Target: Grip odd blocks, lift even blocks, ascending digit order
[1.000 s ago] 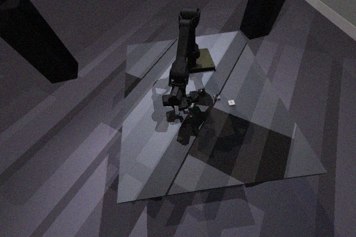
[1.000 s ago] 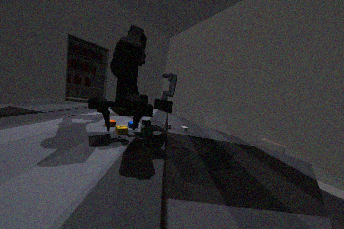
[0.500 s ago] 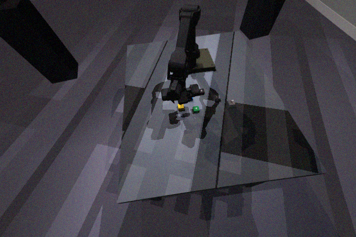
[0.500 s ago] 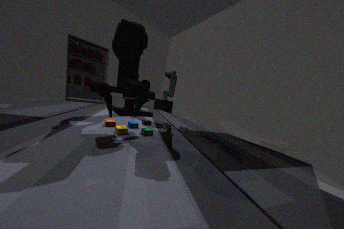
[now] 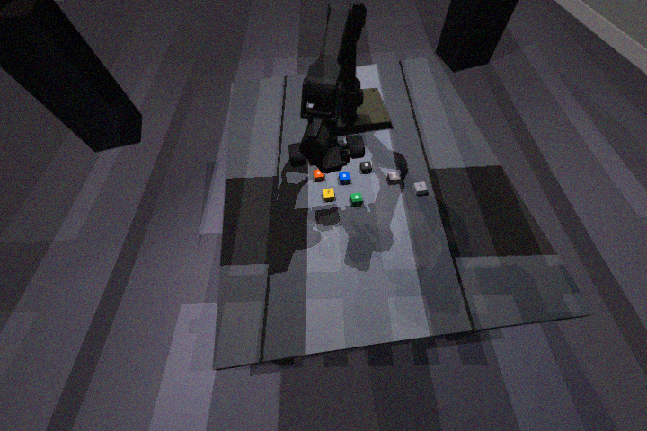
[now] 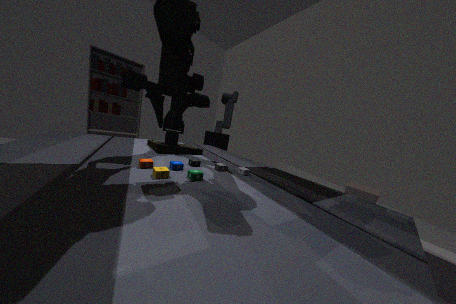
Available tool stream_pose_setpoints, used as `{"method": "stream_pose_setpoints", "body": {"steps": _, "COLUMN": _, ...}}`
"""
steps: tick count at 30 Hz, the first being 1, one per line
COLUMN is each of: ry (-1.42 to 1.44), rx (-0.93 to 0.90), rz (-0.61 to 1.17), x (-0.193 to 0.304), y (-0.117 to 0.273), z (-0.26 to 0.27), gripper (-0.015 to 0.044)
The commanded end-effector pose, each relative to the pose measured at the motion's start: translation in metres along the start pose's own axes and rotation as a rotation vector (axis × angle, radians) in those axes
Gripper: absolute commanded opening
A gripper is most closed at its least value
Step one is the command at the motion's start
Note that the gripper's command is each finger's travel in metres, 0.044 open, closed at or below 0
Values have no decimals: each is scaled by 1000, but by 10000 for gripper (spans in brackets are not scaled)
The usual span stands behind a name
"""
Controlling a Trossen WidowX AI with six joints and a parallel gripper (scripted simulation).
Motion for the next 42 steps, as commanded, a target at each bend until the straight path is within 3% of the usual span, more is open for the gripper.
{"method": "stream_pose_setpoints", "body": {"steps": 1, "ry": 3, "rx": 6, "rz": 0, "x": 3, "y": 3, "z": 7, "gripper": 120}}
{"method": "stream_pose_setpoints", "body": {"steps": 7, "ry": 4, "rx": 2, "rz": 2, "x": 38, "y": 2, "z": 70, "gripper": 120}}
{"method": "stream_pose_setpoints", "body": {"steps": 12, "ry": 4, "rx": 1, "rz": 2, "x": 43, "y": 1, "z": 77, "gripper": 120}}
{"method": "stream_pose_setpoints", "body": {"steps": 19, "ry": 4, "rx": 1, "rz": 3, "x": 43, "y": -77, "z": 76, "gripper": 304}}
{"method": "stream_pose_setpoints", "body": {"steps": 23, "ry": 4, "rx": 1, "rz": 3, "x": 43, "y": -80, "z": 76, "gripper": 400}}
{"method": "stream_pose_setpoints", "body": {"steps": 42, "ry": 4, "rx": 1, "rz": 3, "x": 43, "y": -108, "z": 76, "gripper": 400}}
Point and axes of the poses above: the point midway between the two fingers, 35 mm back from their tips, its own y axis back along the fingers, its own z axis across the jaws, x = y × z, the point moved 7 cm from there along y, back along the fingers, and after that the axes turned 10 degrees about y, right-handed, at the moved point
